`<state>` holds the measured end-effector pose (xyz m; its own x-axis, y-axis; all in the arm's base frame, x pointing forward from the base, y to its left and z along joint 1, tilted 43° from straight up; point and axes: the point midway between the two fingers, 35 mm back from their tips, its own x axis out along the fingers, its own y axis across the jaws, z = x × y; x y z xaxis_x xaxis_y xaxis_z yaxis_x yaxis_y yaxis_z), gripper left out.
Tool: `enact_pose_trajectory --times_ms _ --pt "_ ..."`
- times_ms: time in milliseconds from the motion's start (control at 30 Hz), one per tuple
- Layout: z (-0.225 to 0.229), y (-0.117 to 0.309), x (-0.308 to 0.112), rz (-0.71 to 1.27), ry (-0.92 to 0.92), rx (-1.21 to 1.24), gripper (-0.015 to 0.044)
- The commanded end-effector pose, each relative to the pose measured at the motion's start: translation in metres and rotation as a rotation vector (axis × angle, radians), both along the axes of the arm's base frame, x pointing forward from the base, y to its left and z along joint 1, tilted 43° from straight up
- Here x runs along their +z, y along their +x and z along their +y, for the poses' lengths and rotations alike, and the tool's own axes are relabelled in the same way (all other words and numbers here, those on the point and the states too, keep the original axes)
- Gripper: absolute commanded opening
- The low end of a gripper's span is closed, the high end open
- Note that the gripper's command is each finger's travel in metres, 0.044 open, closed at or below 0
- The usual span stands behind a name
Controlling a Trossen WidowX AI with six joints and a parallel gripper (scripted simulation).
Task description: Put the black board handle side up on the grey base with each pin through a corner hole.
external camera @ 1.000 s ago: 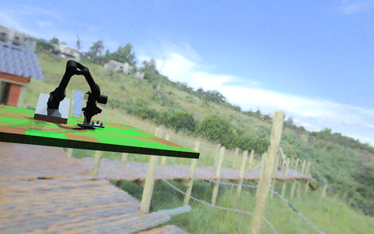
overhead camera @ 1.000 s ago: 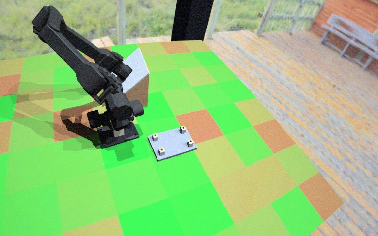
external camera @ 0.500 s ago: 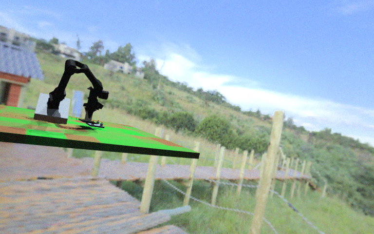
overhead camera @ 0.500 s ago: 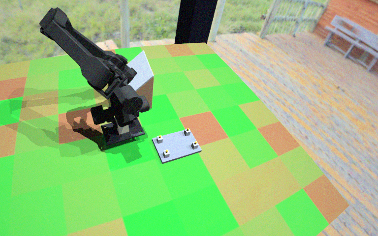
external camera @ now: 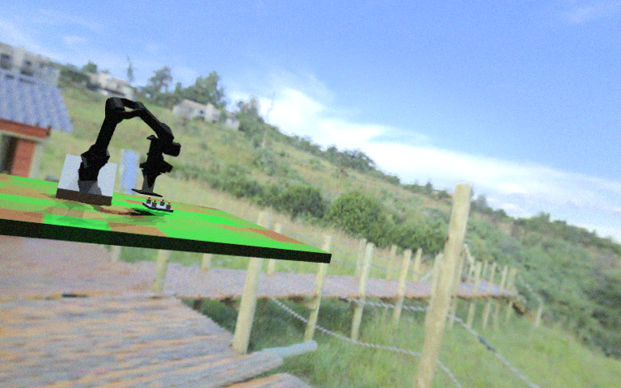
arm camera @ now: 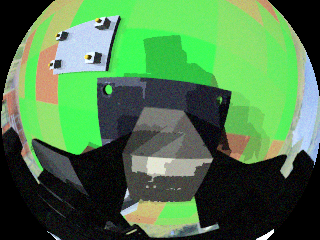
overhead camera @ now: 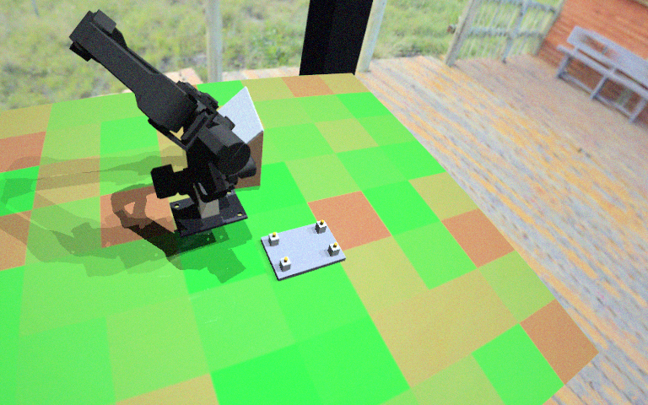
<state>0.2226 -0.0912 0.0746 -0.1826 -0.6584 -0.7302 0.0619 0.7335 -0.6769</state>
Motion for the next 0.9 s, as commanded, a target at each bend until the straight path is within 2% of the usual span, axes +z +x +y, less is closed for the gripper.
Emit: enact_pose_trajectory --times_ms 0,867 --pt "0.005 0.001 0.007 -0.009 0.001 -0.003 0.0000" --pt "0.031 0.048 -0.015 -0.024 0.006 -0.013 0.0000"
